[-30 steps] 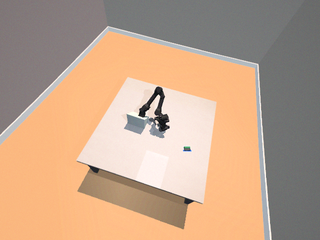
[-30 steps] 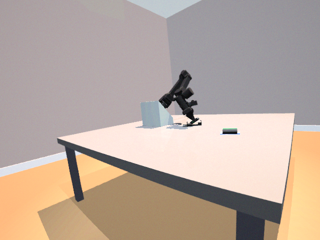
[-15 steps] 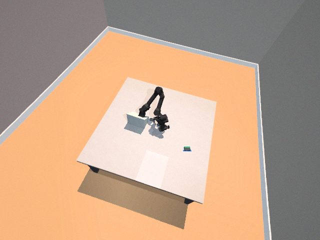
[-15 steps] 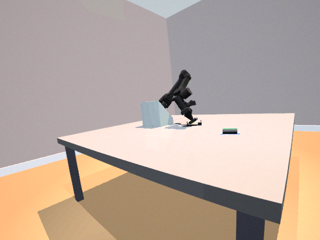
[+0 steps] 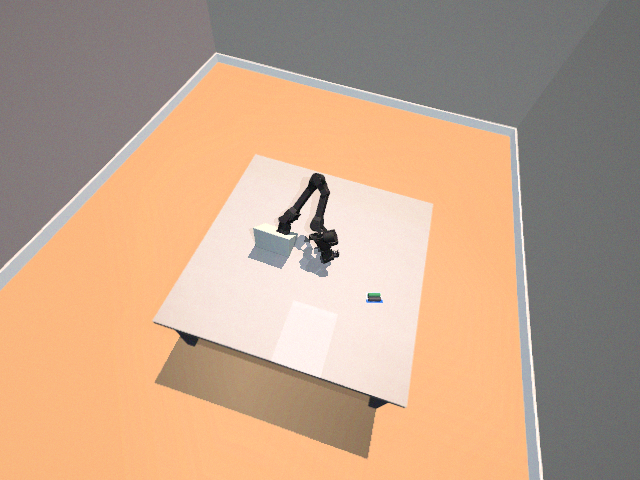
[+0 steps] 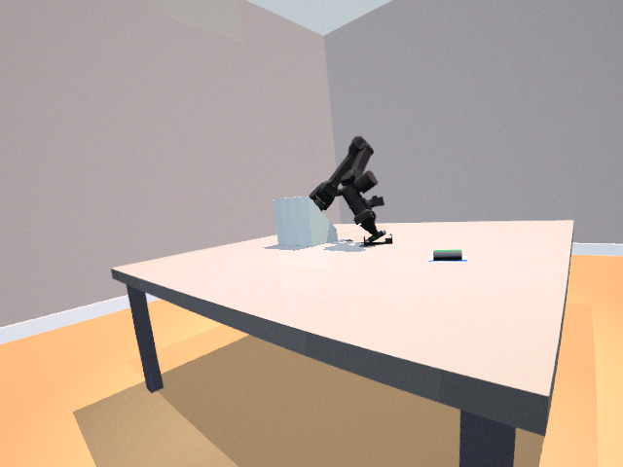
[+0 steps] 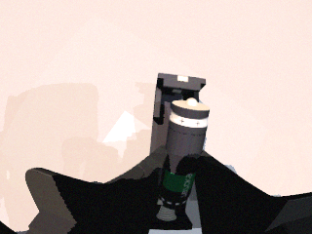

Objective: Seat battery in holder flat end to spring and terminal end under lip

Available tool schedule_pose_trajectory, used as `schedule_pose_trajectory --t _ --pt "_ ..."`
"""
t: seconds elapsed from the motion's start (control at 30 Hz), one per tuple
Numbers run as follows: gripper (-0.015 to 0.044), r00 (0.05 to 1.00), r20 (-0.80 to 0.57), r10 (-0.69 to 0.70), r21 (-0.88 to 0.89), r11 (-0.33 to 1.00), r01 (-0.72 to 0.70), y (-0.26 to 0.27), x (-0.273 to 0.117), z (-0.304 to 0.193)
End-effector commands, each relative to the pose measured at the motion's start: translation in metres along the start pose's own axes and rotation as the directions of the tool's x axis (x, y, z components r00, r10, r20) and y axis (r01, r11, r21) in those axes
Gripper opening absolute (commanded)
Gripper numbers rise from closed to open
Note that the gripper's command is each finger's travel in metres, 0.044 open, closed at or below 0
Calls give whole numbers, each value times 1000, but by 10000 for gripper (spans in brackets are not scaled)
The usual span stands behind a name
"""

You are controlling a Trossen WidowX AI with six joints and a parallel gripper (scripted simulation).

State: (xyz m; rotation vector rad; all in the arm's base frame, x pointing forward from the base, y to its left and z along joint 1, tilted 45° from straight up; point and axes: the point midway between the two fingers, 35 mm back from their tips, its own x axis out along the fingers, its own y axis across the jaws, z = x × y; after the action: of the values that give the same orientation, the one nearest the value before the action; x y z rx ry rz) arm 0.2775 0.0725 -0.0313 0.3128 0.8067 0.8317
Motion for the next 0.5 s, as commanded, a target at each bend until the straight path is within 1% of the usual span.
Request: schedule_pose_trajectory --t 0.0,0.47 --pt "65 999 -34 -22 1 1000 22 -4 2 -3" --pt "65 993 -112 -28 -7 1000 27 -8 7 0"
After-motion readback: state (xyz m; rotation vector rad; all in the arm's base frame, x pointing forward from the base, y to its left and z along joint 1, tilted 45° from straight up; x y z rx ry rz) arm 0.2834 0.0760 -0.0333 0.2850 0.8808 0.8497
